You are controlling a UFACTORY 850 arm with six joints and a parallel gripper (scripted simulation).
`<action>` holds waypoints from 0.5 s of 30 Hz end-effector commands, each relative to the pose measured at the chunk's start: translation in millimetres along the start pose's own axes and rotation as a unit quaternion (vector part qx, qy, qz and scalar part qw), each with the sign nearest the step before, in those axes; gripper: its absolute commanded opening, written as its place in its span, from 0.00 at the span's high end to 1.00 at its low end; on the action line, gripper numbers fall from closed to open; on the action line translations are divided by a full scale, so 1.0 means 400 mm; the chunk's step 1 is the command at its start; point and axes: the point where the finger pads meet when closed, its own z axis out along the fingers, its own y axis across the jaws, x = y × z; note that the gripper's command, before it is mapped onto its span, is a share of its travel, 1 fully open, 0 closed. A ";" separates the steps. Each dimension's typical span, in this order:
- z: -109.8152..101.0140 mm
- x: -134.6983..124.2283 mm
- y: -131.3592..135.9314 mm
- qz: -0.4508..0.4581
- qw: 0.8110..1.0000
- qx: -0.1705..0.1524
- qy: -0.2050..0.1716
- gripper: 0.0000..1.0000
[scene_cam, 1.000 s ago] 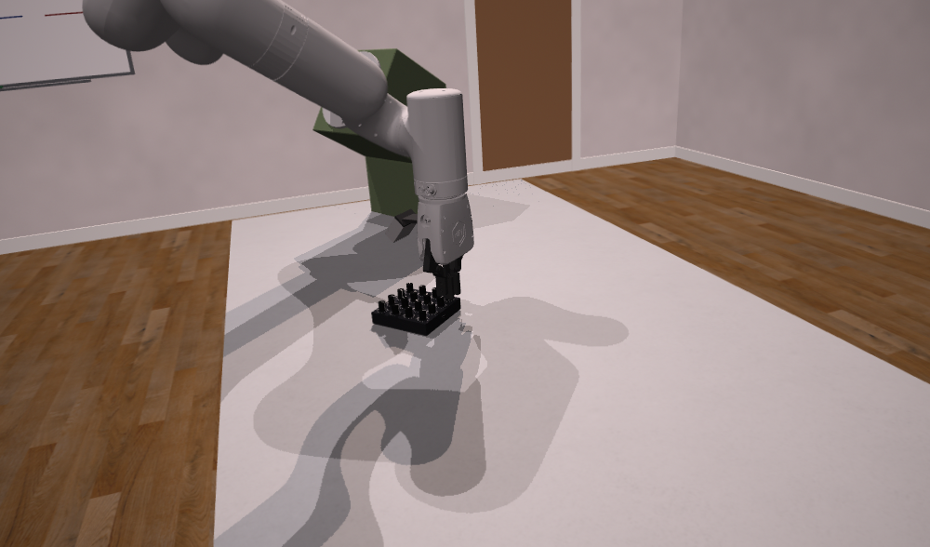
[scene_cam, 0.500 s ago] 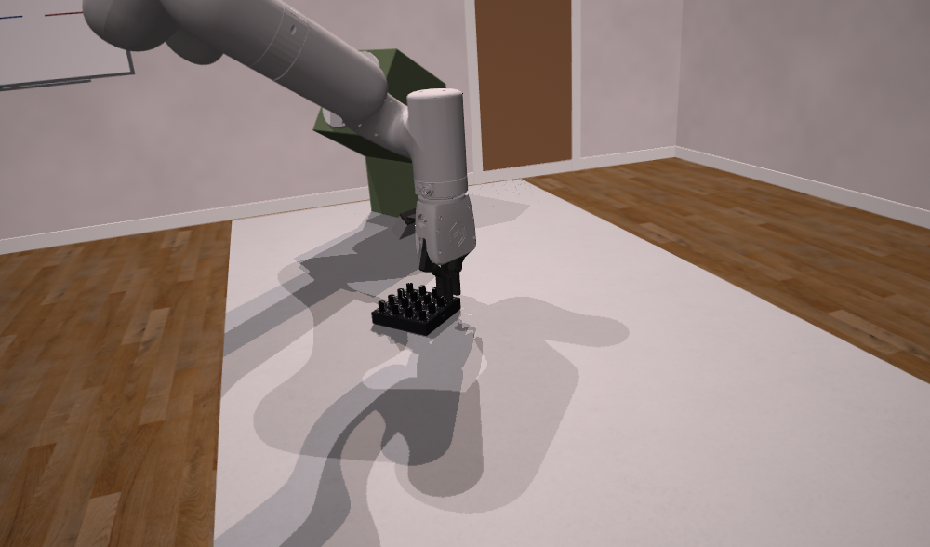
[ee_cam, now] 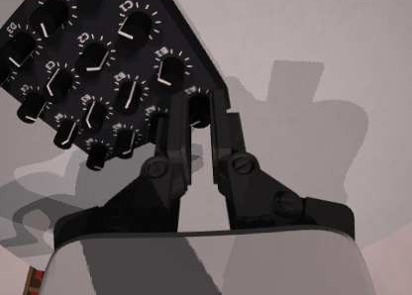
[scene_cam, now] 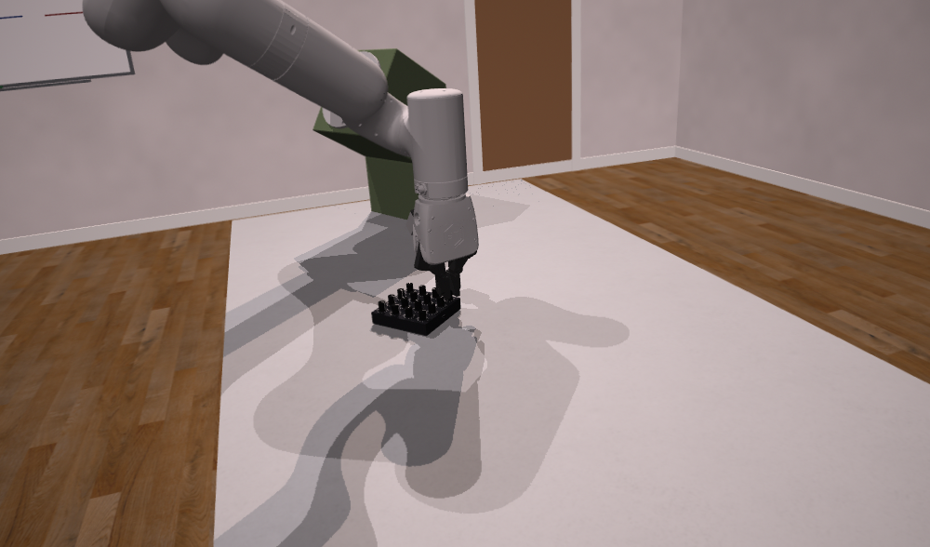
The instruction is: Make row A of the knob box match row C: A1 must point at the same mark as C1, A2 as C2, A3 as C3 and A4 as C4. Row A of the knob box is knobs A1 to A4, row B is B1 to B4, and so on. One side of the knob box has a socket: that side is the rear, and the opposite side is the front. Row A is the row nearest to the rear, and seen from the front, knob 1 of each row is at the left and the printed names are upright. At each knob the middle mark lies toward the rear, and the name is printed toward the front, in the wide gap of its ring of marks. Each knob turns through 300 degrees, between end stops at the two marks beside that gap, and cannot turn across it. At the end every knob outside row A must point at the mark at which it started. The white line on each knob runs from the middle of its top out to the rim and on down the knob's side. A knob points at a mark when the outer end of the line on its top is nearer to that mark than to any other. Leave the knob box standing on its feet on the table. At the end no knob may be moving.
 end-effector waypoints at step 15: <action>-0.001 -0.001 0.000 0.223 0.975 0.000 -0.004 0.92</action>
